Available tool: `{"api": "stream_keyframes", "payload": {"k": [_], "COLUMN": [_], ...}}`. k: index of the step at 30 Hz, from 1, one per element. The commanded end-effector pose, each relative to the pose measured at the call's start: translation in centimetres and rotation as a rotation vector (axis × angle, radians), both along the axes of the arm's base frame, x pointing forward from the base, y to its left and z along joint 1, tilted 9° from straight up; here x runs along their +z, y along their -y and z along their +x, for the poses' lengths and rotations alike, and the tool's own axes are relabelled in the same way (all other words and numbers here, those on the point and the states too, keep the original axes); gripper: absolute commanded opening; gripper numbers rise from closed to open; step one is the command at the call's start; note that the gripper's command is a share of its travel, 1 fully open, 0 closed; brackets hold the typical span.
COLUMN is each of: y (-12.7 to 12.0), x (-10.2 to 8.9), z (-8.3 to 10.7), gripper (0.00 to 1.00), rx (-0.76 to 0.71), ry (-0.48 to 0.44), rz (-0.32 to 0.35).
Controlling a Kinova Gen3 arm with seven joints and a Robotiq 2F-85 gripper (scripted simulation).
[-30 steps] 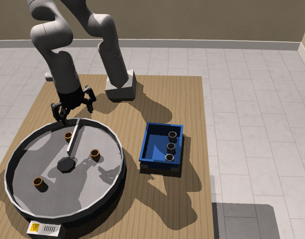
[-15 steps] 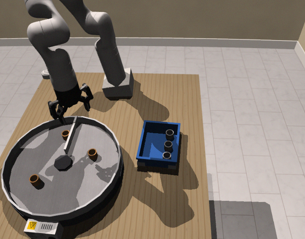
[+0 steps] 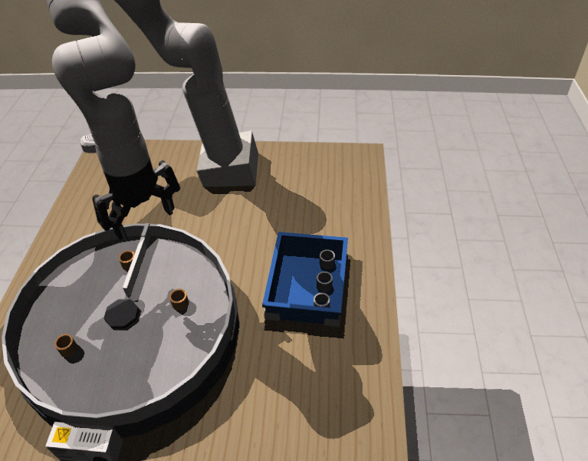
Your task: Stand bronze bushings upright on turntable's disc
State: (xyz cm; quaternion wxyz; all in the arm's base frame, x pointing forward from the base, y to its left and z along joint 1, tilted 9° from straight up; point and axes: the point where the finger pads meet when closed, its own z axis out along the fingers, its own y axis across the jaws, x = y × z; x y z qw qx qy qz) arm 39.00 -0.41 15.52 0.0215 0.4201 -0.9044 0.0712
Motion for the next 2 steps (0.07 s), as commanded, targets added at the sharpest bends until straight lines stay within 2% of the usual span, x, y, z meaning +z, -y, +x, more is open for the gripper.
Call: {"api": "stream_keyframes", "payload": {"k": [1,2], "y": [-0.02,-0.02], "x": [0.06,0.06], "z": [0.04,0.04], "gripper": [1.00,1.00], "rx": [0.000,0.000], "ry": [0.002,0.002], "rz": [0.000,0.000]}}
